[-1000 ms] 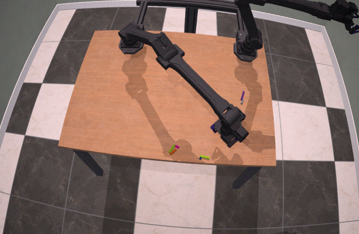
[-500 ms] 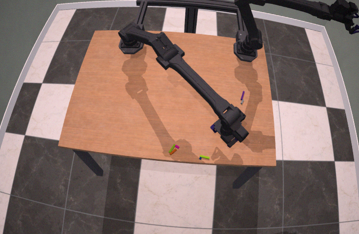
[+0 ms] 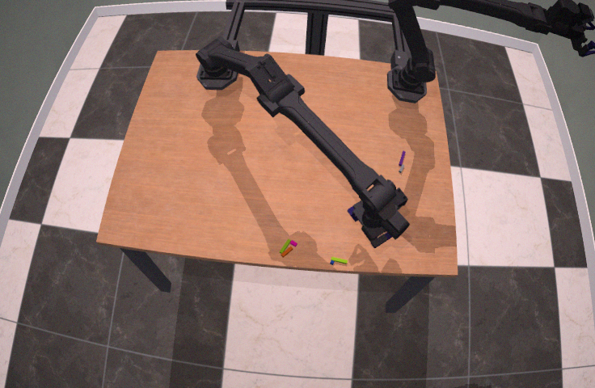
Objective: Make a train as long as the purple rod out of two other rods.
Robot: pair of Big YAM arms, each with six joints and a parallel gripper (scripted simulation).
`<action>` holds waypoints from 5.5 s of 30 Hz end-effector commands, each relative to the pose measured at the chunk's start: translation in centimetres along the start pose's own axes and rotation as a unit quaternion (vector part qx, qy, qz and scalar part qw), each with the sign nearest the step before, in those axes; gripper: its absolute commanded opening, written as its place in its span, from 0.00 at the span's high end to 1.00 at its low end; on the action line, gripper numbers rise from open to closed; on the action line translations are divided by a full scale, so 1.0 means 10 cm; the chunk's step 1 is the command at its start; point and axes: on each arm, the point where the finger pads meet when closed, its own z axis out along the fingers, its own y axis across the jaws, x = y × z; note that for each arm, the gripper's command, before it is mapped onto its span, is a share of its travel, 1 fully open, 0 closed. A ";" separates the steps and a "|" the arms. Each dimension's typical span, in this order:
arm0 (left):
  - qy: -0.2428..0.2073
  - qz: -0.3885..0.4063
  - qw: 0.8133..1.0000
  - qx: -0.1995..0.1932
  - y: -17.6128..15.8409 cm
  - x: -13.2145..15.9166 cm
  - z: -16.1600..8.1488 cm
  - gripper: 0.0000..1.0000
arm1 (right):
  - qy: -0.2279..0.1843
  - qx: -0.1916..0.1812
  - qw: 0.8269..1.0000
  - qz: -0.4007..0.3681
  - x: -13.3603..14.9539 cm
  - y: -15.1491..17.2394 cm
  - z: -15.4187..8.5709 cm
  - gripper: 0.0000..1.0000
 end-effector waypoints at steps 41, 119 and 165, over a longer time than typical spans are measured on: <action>-0.022 -0.007 1.000 -0.008 0.07 -0.16 -0.05 0.00 | -0.011 0.011 0.811 0.585 0.64 -0.22 -0.13 0.00; -0.022 -0.007 1.000 -0.008 0.07 -0.16 -0.05 0.00 | -0.028 0.008 0.243 0.970 1.36 -0.30 -0.32 0.77; -0.022 -0.007 1.000 -0.008 0.07 -0.16 -0.05 0.00 | -0.021 0.006 0.238 0.971 1.35 -0.30 0.07 0.77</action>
